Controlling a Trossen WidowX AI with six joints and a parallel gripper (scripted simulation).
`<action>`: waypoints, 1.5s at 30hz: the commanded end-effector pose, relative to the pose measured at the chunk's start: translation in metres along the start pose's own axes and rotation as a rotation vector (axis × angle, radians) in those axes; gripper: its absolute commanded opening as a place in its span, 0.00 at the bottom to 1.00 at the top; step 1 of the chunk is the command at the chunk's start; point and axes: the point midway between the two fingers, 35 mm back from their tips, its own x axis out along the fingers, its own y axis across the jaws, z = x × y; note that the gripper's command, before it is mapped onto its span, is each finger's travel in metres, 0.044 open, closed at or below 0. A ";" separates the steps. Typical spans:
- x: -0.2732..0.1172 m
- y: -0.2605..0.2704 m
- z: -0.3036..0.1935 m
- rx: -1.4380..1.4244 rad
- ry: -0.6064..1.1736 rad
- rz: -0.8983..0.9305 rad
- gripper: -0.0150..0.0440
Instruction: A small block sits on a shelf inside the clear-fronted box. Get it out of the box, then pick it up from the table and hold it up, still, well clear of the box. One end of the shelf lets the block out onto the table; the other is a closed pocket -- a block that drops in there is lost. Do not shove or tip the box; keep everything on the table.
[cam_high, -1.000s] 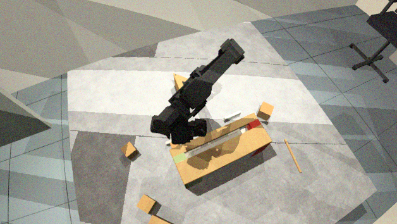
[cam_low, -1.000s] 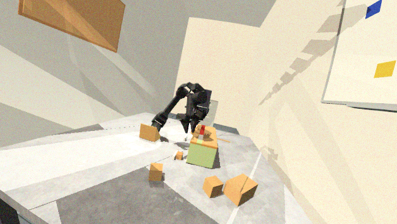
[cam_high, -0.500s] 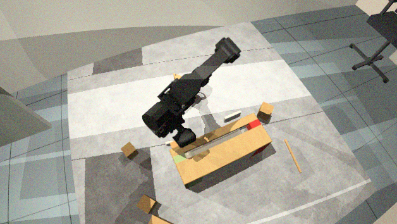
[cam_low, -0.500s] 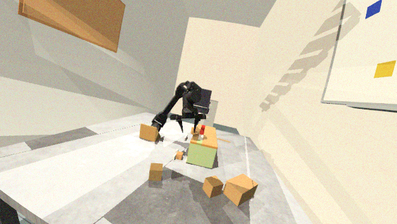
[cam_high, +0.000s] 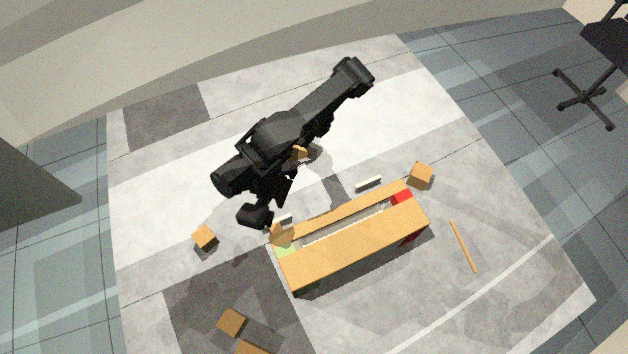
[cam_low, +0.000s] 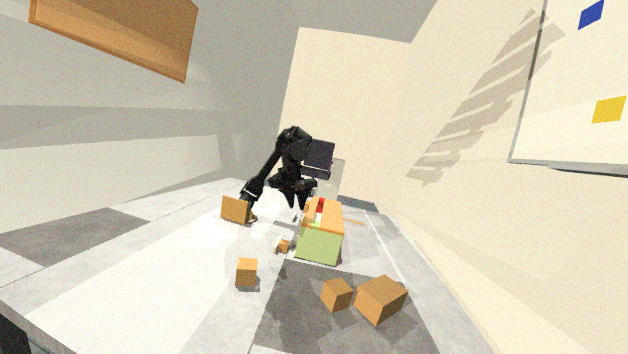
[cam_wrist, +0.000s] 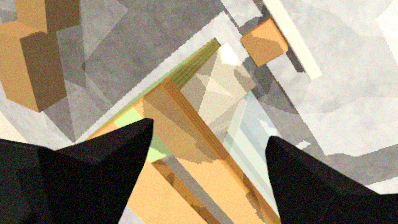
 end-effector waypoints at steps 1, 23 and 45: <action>-0.004 -0.001 0.008 0.790 0.108 -0.022 0.74; 0.059 -0.019 0.020 0.790 0.109 -0.022 0.74; 0.107 -0.034 0.029 0.789 0.110 -0.024 0.74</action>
